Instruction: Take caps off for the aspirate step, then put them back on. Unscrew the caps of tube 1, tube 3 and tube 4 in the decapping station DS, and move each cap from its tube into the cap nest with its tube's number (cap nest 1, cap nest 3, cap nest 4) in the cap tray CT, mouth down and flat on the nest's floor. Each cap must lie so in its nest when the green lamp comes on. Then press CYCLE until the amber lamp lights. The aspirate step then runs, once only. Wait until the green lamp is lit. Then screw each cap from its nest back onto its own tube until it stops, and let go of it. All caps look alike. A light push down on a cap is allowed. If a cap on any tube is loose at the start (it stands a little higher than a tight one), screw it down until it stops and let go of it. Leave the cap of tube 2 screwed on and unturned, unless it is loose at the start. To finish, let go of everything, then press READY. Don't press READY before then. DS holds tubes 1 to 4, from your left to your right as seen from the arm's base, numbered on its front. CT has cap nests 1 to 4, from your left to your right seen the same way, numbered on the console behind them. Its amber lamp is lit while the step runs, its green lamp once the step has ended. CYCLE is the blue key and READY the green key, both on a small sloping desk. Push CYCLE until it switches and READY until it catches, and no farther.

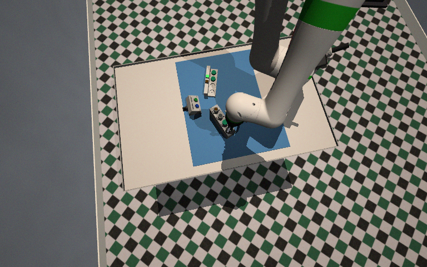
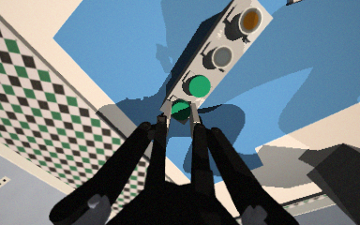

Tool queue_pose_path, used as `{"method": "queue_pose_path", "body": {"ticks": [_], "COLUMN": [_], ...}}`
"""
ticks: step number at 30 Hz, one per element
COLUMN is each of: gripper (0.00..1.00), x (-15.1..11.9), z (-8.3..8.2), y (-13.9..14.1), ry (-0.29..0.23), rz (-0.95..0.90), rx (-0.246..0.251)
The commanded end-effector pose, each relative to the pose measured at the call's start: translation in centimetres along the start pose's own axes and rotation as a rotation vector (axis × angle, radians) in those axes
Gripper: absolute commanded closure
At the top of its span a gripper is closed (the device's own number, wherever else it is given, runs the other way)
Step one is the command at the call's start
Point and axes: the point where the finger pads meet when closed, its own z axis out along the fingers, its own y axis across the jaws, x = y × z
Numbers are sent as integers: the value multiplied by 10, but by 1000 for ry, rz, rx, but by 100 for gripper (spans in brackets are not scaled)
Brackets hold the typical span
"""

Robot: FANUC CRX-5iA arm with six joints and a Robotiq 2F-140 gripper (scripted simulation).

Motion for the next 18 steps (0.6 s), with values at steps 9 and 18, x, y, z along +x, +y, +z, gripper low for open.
{"method": "queue_pose_path", "body": {"ticks": [9,18], "gripper": [100,100], "x": [0,0], "z": [0,1], "y": [0,0], "ry": [0,0], "rz": [495,894], "rx": [0,0]}}
